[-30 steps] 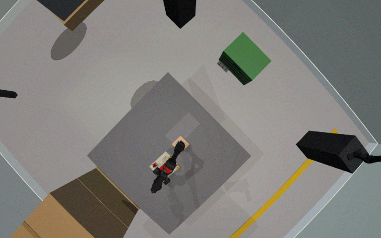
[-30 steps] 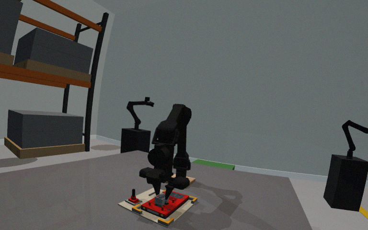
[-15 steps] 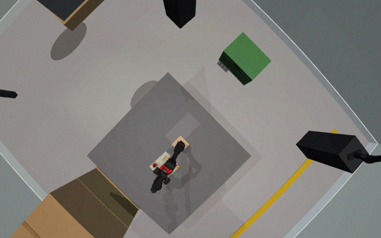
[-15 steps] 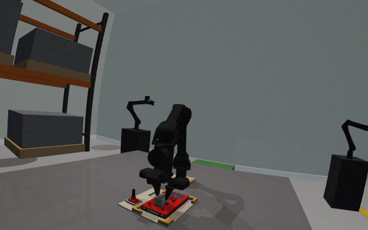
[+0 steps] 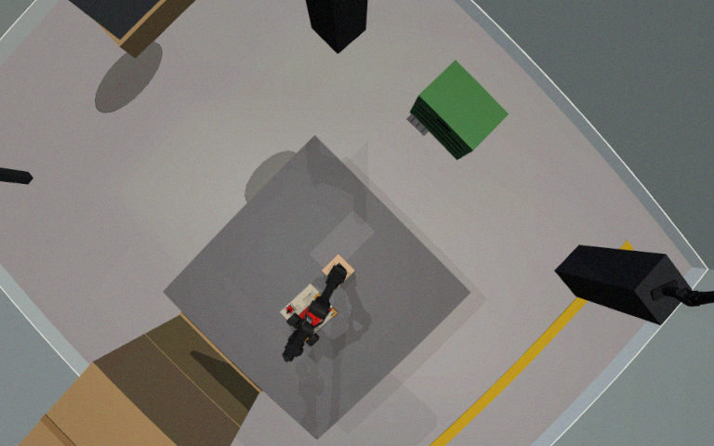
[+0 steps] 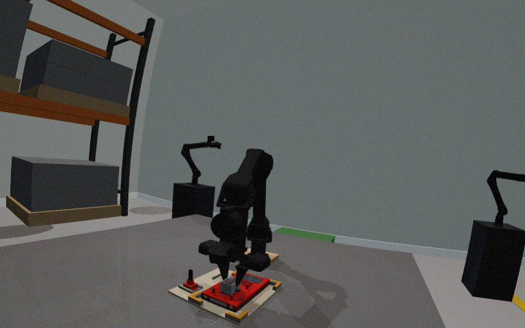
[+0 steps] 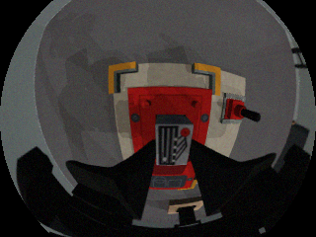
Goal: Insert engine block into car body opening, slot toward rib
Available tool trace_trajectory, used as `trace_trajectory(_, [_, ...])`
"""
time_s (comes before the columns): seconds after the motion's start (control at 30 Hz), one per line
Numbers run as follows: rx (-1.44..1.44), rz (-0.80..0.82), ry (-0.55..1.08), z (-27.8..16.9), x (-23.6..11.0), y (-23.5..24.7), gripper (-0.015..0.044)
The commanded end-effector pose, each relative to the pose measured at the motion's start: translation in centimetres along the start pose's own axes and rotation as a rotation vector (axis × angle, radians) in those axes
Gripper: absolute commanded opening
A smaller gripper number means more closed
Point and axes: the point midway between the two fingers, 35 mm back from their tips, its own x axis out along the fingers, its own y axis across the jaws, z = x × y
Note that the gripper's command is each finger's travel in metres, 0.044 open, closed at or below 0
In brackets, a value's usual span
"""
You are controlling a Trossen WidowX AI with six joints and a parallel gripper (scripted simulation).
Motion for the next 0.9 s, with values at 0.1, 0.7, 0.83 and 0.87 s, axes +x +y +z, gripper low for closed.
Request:
trace_trajectory(0.1, [-0.006, 0.003, 0.0, -0.03, 0.15, 0.05, 0.0158])
trace_trajectory(0.7, [-0.004, 0.003, 0.0, -0.03, 0.35, 0.06, 0.0158])
trace_trajectory(0.83, [-0.003, 0.003, 0.0, -0.03, 0.4, 0.06, 0.0158])
trace_trajectory(0.87, [-0.003, 0.003, 0.0, -0.03, 0.41, 0.06, 0.0158])
